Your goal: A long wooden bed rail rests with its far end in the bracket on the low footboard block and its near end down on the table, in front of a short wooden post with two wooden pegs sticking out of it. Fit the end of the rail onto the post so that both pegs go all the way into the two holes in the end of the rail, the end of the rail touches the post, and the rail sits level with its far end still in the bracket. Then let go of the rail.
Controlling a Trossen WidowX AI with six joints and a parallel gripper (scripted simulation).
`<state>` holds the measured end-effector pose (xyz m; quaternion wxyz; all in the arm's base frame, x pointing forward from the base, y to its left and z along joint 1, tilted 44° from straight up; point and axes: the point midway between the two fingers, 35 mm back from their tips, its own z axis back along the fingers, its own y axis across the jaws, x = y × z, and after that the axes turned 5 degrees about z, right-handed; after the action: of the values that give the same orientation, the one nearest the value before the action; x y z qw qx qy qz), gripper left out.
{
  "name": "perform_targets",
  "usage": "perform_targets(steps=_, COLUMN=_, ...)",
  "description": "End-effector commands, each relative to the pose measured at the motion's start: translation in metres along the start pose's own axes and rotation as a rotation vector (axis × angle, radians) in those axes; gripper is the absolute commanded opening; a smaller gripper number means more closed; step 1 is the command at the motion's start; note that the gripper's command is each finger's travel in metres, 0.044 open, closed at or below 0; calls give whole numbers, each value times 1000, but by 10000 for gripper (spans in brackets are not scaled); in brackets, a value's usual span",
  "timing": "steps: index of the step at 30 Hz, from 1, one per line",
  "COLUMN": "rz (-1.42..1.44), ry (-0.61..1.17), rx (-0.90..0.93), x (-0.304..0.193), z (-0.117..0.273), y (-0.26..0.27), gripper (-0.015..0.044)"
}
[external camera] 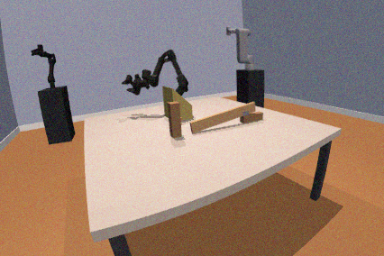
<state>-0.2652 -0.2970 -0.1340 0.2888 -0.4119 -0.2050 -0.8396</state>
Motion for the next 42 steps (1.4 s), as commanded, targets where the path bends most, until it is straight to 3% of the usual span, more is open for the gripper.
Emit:
perform_targets(steps=1, rz=4, ry=2, rx=3, x=0, z=0, y=1, gripper=426)
perform_targets(steps=5, rz=104, ry=38, rx=79, x=-5, z=-1, y=33, gripper=440)
perform_targets(steps=10, rz=353, ry=114, rx=270, x=-24, z=7, y=109, gripper=440)
perform_targets(steps=17, rz=706, ry=182, rx=565, x=-60, z=48, y=214, gripper=440)
perform_targets(steps=29, rz=1214, ry=202, rx=1017, x=-130, z=158, y=329, gripper=440)
perform_targets(steps=42, rz=1753, ry=118, rx=1576, x=-216, z=332, y=377, gripper=440)
